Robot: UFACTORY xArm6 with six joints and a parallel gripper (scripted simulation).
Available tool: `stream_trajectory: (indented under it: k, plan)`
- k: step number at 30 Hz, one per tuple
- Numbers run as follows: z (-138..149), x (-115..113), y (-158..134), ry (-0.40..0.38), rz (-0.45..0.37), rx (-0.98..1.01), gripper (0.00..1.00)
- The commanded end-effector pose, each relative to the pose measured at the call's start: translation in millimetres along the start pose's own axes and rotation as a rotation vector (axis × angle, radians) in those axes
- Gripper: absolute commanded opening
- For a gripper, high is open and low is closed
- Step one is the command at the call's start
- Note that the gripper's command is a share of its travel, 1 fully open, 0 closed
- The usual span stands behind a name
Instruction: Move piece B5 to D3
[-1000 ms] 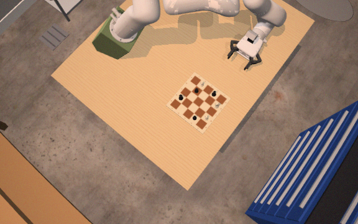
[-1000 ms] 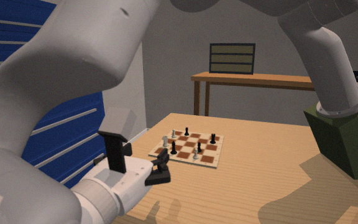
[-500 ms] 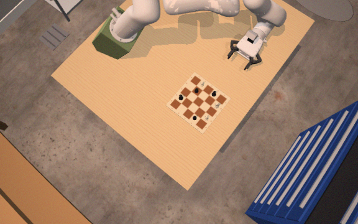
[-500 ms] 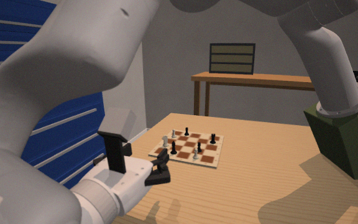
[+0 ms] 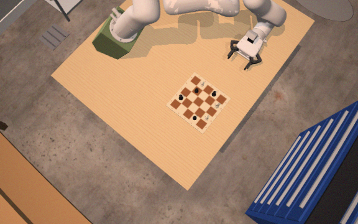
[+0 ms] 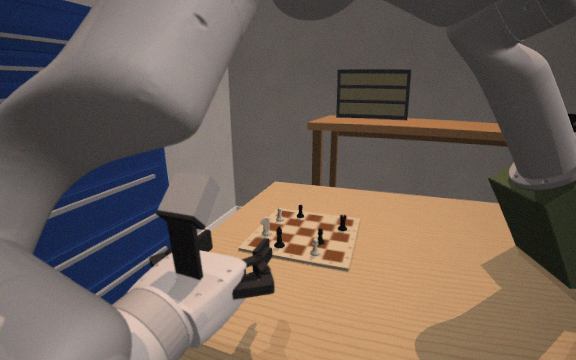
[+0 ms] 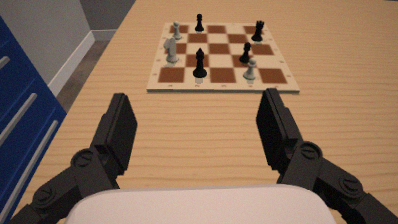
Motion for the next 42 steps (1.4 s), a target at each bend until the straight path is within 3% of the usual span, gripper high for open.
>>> stream_trajectory:
  k: [1, 19, 33, 42]
  plan:
    - [-0.7, -0.8, 1.3, 0.000, -0.002, 0.002, 1.00]
    - [-0.3, -1.0, 6.5, 0.000, -0.002, 0.002, 1.00]
    - [5.6, -3.4, 84.4, 0.000, -0.002, 0.002, 1.00]
    - [5.8, -2.8, 88.7, -0.003, -0.003, 0.002, 1.00]
Point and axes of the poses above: the point where the finger pads meet when closed, its own x axis out along the fingers, its own z axis across the jaws, y = z × x, the point moved 7 cm from there along -x, back along the fingers, and after that the axes turned 3 degrees about -x, right-handed, at the moved point
